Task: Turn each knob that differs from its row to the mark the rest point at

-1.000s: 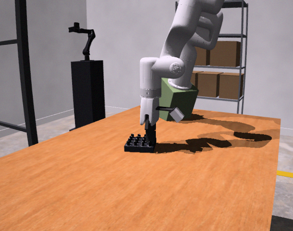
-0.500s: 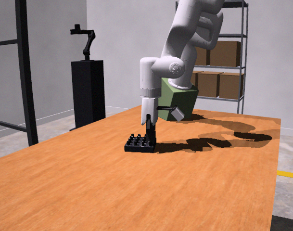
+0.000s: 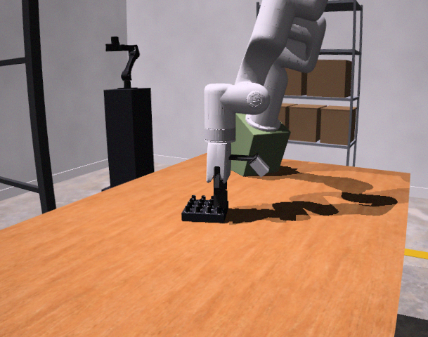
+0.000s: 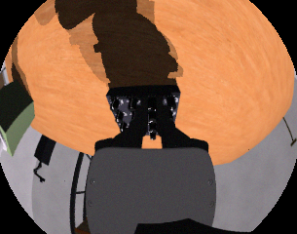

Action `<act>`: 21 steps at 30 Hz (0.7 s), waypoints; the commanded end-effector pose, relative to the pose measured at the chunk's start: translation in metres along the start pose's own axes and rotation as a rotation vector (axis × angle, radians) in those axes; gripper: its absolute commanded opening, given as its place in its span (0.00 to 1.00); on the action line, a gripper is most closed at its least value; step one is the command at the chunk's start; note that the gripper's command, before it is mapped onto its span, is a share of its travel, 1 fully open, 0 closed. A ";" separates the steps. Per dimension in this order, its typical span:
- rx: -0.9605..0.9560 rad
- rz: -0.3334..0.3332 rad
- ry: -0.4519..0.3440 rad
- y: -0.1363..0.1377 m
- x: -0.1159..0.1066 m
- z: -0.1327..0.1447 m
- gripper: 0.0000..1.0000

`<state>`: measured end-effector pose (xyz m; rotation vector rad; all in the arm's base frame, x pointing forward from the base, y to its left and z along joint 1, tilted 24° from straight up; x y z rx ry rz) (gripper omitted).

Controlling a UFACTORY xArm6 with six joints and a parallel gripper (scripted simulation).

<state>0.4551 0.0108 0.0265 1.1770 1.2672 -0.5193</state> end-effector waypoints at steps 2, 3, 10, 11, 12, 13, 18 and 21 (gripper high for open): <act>-0.001 0.003 -0.002 0.001 -0.001 0.001 0.19; -0.001 0.003 -0.002 0.001 -0.001 0.001 0.19; -0.001 0.003 -0.002 0.001 -0.001 0.001 0.19; -0.001 0.003 -0.002 0.001 -0.001 0.001 0.19; -0.001 0.003 -0.002 0.001 -0.001 0.001 0.19; -0.001 0.003 -0.002 0.001 -0.001 0.001 0.19; -0.001 0.003 -0.002 0.001 -0.001 0.001 0.19; -0.001 0.003 -0.002 0.001 -0.001 0.001 0.19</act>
Point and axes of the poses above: the point where the finger pads meet when closed, its own x axis out along the fingers, its own y axis across the jaws, z = x × y, the point moved 3 cm from there along -x, back along the fingers, and after that the axes turned 15 degrees about -x, right-handed, at the moved point
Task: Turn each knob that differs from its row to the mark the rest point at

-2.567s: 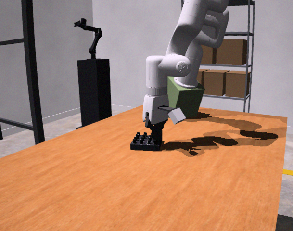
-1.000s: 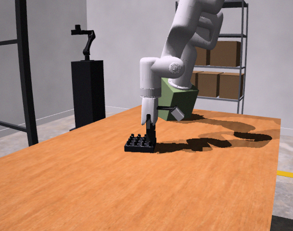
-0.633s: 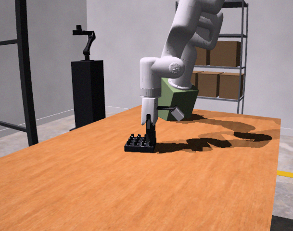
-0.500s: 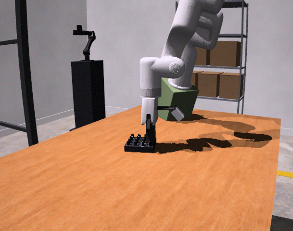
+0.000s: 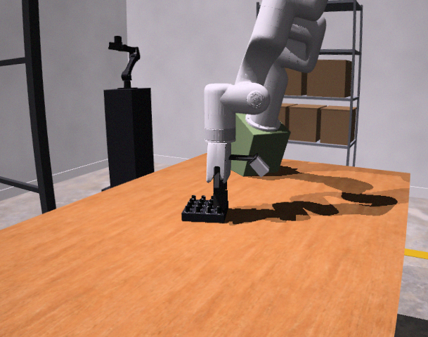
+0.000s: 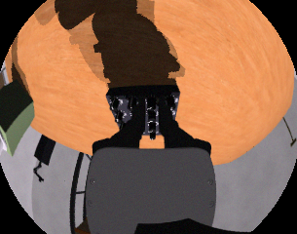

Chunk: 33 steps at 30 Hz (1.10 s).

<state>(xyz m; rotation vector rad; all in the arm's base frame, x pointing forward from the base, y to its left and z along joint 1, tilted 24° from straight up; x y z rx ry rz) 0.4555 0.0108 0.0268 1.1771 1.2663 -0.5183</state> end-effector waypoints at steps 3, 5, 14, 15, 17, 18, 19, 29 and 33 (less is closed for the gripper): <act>0.000 0.002 -0.001 0.001 -0.001 0.000 0.19; 0.000 0.002 -0.001 0.001 -0.003 0.000 0.19; 0.000 0.002 -0.001 0.001 -0.019 0.000 0.19; 0.000 0.002 -0.001 0.001 -0.022 0.000 0.19; 0.000 0.002 -0.001 0.001 -0.027 0.000 0.19; 0.000 0.002 -0.001 0.001 -0.029 0.000 0.19; 0.000 0.002 -0.001 0.001 -0.031 0.000 0.19; 0.000 0.002 -0.001 0.001 -0.037 0.000 0.19; 0.000 0.002 -0.001 0.001 -0.037 0.000 0.19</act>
Point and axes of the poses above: the point where the finger pads meet when closed, its own x axis out along the fingers, its own y axis across the jaws, z = x × y, the point moved 3 cm from there along -x, back along the fingers, and after that the axes turned 15 degrees about -x, right-handed, at the moved point
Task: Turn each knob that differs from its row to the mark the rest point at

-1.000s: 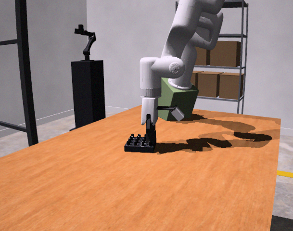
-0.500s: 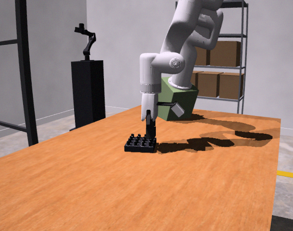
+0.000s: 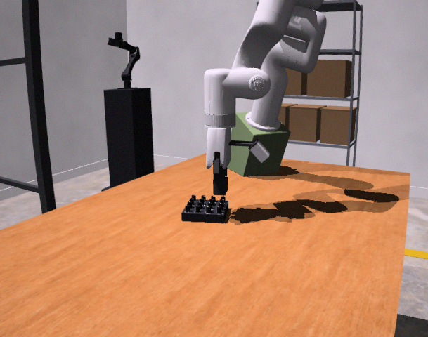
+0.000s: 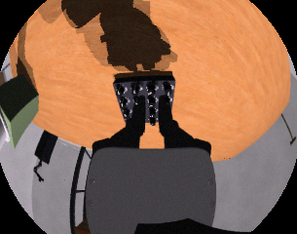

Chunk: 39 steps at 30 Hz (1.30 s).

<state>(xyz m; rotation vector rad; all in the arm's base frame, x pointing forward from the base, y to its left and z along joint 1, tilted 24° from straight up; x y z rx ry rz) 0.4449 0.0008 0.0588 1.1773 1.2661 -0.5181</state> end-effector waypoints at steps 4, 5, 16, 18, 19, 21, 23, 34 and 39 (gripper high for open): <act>0.000 0.002 -0.001 0.001 -0.002 0.001 0.19; 0.002 0.002 -0.001 0.001 -0.002 0.001 0.19; 0.228 0.002 -0.003 0.018 -0.020 0.033 0.19; 0.228 0.002 -0.003 0.018 -0.020 0.033 0.19; 0.228 0.002 -0.003 0.018 -0.020 0.033 0.19; 0.228 0.002 -0.003 0.018 -0.020 0.033 0.19; 0.228 0.002 -0.003 0.018 -0.020 0.033 0.19; 0.228 0.002 -0.003 0.018 -0.020 0.033 0.19; 0.228 0.002 -0.003 0.018 -0.020 0.033 0.19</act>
Point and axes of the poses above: the point where the finger pads meet when closed, its own x axis out along the fingers, its own y axis across the jaws, z = x × y, the point moved 3 cm from there along -x, back along the fingers, and after that the axes turned 15 degrees about -x, right-handed, at the moved point
